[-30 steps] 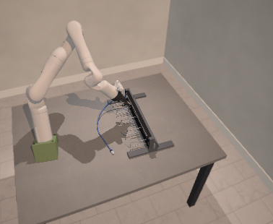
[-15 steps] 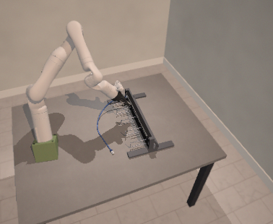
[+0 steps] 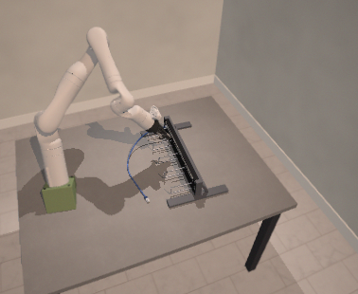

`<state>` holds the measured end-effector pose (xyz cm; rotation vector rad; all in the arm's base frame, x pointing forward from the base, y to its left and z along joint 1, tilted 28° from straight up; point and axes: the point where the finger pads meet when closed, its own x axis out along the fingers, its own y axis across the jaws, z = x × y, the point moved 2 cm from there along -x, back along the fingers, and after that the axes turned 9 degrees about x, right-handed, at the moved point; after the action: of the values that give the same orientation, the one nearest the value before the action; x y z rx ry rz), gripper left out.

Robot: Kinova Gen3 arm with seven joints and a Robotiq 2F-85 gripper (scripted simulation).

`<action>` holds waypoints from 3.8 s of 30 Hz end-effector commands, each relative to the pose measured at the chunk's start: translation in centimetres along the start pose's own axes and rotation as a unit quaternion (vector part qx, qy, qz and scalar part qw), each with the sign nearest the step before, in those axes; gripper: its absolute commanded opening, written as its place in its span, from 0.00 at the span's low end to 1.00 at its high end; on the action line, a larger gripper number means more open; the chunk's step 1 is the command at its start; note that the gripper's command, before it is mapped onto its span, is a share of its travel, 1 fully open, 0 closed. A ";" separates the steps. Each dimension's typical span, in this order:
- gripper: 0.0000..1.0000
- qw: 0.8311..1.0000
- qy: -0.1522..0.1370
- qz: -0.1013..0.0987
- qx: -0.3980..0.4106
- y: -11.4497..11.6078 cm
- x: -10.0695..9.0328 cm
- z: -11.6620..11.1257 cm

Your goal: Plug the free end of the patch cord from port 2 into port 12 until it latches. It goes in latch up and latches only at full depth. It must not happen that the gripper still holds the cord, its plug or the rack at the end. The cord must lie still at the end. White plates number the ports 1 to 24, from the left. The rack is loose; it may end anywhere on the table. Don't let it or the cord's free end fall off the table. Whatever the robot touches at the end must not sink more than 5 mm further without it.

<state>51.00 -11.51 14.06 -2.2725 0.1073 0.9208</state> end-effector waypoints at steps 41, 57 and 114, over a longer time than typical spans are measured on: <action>0.00 1.000 0.002 0.000 0.001 0.0 -12.0 -0.1; 0.00 1.000 0.002 0.000 0.001 0.0 -13.8 -0.1; 0.00 1.000 0.002 0.000 0.001 9.9 -13.1 -1.7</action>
<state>38.96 -22.39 18.14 -2.2750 0.1102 0.9111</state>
